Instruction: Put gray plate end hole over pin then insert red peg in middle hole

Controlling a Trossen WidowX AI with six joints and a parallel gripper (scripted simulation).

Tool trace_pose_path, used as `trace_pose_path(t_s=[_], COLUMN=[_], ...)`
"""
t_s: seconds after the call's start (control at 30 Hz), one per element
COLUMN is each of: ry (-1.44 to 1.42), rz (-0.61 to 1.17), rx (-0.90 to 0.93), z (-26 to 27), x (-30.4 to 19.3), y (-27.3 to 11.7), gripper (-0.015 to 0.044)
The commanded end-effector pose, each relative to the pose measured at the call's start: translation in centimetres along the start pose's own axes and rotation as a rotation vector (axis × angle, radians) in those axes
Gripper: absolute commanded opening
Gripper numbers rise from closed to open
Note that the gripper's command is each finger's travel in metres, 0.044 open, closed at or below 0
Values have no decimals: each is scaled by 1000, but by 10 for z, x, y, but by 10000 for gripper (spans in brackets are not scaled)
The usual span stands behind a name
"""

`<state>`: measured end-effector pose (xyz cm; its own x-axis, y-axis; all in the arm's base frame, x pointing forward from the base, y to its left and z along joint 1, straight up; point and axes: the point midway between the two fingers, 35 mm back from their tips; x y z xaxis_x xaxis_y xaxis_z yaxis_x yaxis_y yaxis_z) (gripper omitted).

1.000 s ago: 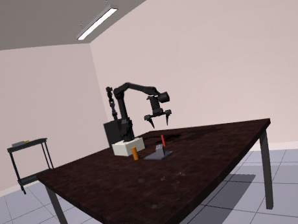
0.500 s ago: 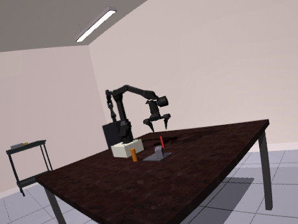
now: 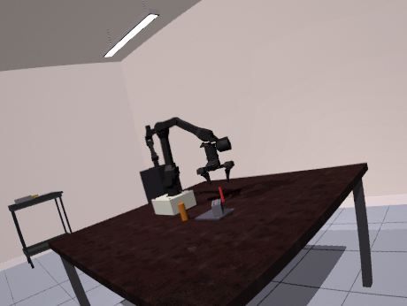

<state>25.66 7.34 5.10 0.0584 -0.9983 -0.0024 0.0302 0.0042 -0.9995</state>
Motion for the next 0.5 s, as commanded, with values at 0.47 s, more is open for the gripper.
trace_pose_path(t_s=[0.47], ry=[5], rz=[1], rx=[-6], z=[-1], x=[0], y=[31], gripper=[440])
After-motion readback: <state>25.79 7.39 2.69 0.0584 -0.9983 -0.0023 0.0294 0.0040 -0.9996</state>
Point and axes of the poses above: the point midway between the two fingers, 35 mm back from their tips, its own y axis out along the fingers, its own z axis across the jaws, x = y × z, and after that the axes turned 13 degrees about y, right-handed
